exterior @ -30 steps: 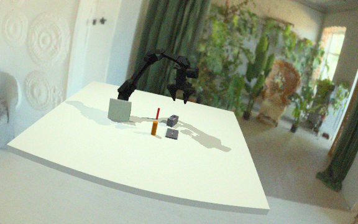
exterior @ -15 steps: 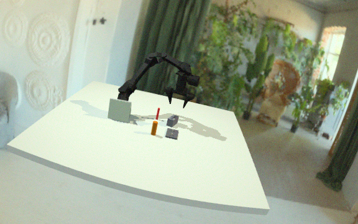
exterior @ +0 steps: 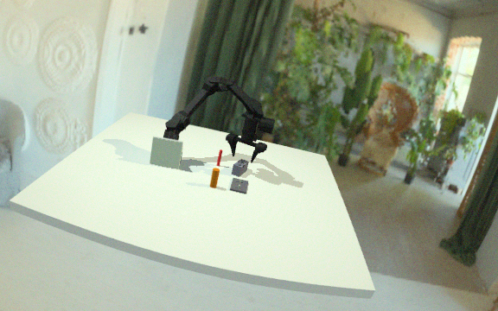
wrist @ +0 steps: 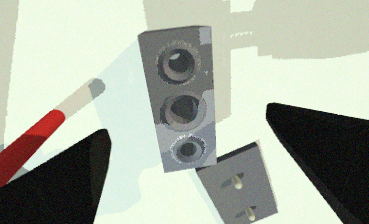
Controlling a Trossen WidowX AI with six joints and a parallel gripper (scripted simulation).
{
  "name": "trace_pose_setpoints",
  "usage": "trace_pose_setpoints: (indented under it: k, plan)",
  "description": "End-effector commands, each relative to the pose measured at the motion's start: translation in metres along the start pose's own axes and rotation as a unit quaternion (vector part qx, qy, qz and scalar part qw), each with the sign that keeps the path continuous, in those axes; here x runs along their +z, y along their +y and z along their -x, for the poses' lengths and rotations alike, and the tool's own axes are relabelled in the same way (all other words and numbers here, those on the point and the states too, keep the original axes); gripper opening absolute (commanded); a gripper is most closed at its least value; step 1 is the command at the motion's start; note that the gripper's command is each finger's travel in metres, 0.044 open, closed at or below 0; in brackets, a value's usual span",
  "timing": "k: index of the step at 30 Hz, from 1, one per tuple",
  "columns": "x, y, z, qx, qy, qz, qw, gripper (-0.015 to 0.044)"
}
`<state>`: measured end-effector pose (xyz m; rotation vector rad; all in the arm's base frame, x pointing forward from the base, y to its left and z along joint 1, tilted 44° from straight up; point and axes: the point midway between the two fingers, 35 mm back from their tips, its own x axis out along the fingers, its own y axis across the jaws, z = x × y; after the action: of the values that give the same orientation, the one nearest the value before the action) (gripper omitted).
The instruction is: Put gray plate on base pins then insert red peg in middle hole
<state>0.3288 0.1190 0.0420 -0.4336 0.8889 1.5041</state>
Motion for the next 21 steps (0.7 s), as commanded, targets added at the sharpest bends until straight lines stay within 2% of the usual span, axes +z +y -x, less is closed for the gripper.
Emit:
trace_pose_setpoints:
  k: [1, 21]
  plan:
    - [0.0, 0.0, -0.006, 0.0, -0.002, -0.003, 1.0, 0.044]
    - [0.0, 0.0, -0.038, 0.0, -0.003, -0.003, 1.0, 0.044]
